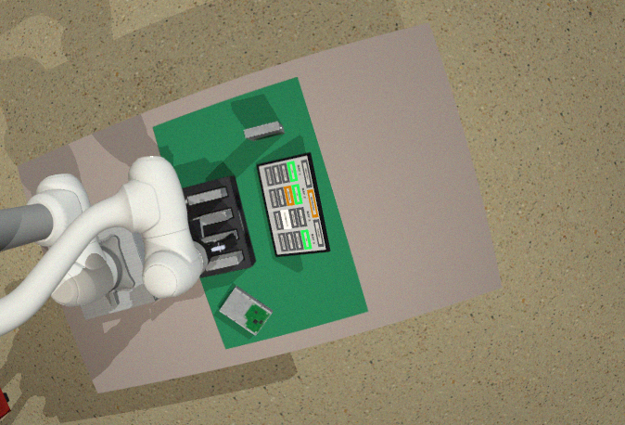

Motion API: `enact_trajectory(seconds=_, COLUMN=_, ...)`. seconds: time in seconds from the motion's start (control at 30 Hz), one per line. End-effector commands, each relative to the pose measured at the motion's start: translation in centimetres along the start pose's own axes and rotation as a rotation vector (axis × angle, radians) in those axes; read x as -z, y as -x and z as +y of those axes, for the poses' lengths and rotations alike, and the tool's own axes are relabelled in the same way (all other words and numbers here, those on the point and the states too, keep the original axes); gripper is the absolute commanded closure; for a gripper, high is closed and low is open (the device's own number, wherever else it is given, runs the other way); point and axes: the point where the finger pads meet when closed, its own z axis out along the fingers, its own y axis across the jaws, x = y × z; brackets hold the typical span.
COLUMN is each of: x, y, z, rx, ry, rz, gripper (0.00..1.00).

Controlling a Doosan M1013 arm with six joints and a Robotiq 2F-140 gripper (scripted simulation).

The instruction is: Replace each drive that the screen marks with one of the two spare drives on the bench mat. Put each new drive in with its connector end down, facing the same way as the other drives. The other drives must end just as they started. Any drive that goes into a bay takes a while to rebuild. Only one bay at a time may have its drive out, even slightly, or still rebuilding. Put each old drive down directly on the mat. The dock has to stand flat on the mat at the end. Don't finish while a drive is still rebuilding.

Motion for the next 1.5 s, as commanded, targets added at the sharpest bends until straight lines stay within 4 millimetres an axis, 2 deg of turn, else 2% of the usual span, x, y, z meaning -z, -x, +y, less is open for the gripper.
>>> enact_trajectory(seconds=0.0, x=0.0, y=0.0, z=0.0, rx=0.0, ry=0.001, rz=0.0, gripper=0.9)
enact_trajectory(seconds=0.9, x=-0.5, y=0.0, z=0.0, rx=0.0, ry=0.001, rz=0.0, gripper=0.9)
enact_trajectory(seconds=1.47, x=-1.6, y=0.0, z=0.0, rx=0.0, ry=0.001, rz=0.0, gripper=0.9)
